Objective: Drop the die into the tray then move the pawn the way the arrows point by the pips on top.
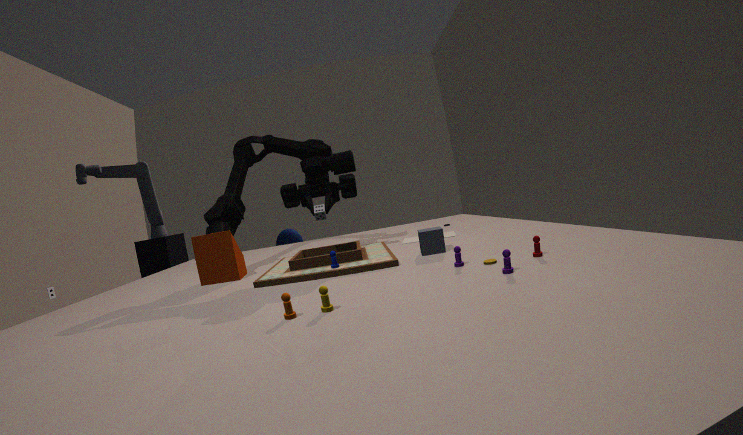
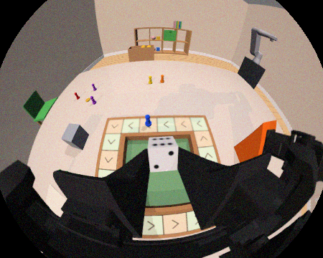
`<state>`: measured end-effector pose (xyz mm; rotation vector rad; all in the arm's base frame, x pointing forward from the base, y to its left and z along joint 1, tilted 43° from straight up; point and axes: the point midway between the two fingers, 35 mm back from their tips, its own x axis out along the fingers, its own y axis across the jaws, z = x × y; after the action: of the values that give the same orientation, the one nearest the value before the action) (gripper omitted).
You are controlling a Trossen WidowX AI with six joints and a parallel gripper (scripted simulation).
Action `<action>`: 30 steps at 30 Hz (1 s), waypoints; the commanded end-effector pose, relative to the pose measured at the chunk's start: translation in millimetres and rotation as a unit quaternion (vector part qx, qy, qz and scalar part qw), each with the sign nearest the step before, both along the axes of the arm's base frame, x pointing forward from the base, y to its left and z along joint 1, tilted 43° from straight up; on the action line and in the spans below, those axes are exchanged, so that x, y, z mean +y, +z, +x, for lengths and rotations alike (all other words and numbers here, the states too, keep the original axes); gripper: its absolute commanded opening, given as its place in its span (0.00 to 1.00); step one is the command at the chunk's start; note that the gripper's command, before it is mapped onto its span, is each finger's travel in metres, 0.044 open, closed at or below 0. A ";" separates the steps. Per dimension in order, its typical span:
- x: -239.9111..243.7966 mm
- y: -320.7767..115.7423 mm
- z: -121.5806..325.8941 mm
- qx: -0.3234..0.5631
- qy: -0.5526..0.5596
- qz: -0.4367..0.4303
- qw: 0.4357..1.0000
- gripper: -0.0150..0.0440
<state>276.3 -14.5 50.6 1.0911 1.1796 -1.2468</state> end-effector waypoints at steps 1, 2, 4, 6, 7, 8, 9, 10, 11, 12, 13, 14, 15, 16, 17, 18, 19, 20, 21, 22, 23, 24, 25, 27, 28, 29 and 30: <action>0.0 -0.1 -0.1 0.000 0.000 0.000 1.000 0.48; 0.0 -0.1 -0.1 0.000 0.000 0.000 1.000 0.52; 0.0 -0.1 -0.1 0.000 0.000 0.000 1.000 0.61; -8.8 9.2 1.3 0.000 -0.001 -0.001 1.000 0.70; -18.7 19.8 2.0 -0.001 -0.002 -0.003 1.000 0.74; -25.3 26.9 2.1 -0.001 -0.003 -0.004 1.000 0.79; -27.5 29.2 2.0 -0.001 -0.003 -0.004 1.000 0.83; -27.5 29.2 2.0 -0.001 -0.003 -0.004 1.000 0.88; -27.5 29.2 2.0 -0.001 -0.003 -0.004 1.000 0.92; -27.5 29.2 2.0 -0.001 -0.003 -0.004 1.000 0.97; -27.5 29.2 2.0 -0.001 -0.003 -0.004 1.000 1.00; -27.2 27.4 1.6 0.003 -0.002 0.004 1.000 1.00; -26.2 22.1 0.3 0.014 0.001 0.028 1.000 1.00; -24.5 14.1 -1.7 0.029 0.005 0.069 0.997 1.00; -22.1 5.4 -3.7 0.042 0.007 0.122 0.992 1.00; -19.9 -1.9 -5.0 0.051 0.008 0.177 0.983 1.00; -18.0 -7.8 -5.5 0.053 0.006 0.231 0.972 1.00; -16.6 -12.2 -5.0 0.049 0.002 0.284 0.957 1.00; -16.1 -15.5 -3.6 0.039 -0.004 0.336 0.941 1.00; -16.4 -17.3 -1.7 0.027 -0.010 0.376 0.926 1.00; -17.0 -18.1 -0.3 0.018 -0.015 0.399 0.917 1.00; -17.2 -18.3 0.2 0.014 -0.017 0.407 0.913 1.00; -17.2 -18.3 0.2 0.014 -0.017 0.407 0.913 1.00; -17.2 -18.3 0.2 0.014 -0.017 0.407 0.913 1.00; -17.2 -18.3 0.2 0.014 -0.017 0.407 0.913 1.00; -17.2 -18.3 0.2 0.014 -0.017 0.407 0.913 1.00; -18.2 -20.0 -5.2 0.032 -0.018 0.373 0.927 1.00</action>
<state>271.5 -32.9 30.5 1.6413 1.7639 -0.8507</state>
